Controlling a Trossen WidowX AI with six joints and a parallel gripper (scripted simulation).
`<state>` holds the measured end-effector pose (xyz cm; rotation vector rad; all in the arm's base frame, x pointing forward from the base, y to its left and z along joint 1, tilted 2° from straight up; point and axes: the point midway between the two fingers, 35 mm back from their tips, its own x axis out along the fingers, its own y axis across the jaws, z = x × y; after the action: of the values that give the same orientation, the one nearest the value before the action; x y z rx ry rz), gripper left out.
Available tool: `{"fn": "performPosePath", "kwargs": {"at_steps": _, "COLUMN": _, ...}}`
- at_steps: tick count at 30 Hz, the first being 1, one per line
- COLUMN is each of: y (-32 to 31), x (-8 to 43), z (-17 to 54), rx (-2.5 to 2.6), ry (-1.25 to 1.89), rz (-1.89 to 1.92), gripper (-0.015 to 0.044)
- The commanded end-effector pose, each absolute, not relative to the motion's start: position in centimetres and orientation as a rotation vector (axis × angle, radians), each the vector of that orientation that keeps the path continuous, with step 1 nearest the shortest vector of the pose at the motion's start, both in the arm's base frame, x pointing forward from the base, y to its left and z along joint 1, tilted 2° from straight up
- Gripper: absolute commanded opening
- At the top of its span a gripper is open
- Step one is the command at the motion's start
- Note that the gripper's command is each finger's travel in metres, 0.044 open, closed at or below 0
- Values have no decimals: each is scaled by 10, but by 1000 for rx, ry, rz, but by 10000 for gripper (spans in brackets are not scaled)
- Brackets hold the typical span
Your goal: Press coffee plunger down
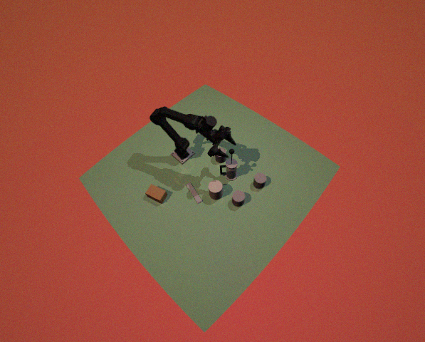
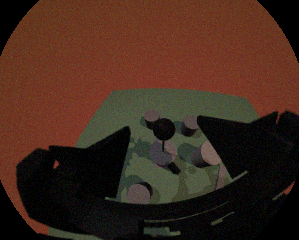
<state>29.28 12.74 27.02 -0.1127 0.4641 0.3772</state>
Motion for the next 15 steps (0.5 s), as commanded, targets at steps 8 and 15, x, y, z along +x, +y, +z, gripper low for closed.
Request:
{"fn": "performPosePath", "kwargs": {"at_steps": 8, "y": 130, "x": 297, "z": 265, "rx": -115, "ry": 473, "rz": 382, "gripper": 230}}
{"fn": "performPosePath", "kwargs": {"at_steps": 15, "y": 130, "x": 297, "z": 265, "rx": -115, "ry": 473, "rz": 382, "gripper": 117}}
